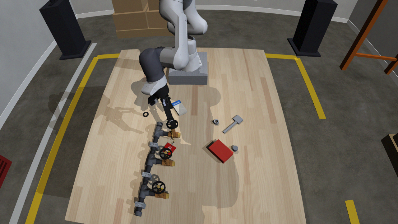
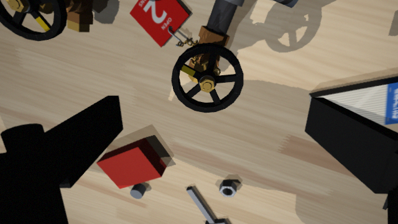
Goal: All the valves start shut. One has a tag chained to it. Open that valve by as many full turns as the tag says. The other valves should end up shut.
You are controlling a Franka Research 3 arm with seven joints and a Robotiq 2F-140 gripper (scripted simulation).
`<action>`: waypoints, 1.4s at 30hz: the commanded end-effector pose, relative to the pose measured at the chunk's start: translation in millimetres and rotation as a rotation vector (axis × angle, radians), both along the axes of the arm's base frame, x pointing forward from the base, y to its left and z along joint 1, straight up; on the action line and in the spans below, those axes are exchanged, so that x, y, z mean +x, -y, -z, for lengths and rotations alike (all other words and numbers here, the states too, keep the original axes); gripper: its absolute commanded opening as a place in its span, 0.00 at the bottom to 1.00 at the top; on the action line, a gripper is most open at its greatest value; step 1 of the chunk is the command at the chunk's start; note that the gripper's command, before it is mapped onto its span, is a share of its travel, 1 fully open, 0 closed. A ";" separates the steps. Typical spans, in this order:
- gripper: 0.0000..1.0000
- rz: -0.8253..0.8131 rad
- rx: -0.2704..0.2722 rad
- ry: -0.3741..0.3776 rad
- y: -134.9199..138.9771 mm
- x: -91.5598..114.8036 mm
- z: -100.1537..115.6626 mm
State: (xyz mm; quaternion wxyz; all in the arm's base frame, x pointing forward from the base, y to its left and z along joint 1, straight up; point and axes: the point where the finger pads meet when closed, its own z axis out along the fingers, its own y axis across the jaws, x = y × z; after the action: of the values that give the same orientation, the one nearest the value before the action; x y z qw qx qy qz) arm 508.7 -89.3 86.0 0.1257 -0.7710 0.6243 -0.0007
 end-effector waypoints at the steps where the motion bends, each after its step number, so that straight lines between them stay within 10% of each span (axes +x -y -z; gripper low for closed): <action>1: 1.00 0.278 -0.014 -0.017 3.5 7.1 -2.9; 29: 1.00 0.903 -0.035 -0.049 3.5 7.1 -2.9; 42: 1.00 0.952 -0.046 -0.060 3.5 7.1 -2.9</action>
State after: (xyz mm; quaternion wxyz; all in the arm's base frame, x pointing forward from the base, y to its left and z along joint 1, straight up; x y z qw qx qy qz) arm 518.6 -95.1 91.1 0.1028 -0.4693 0.8759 -0.0453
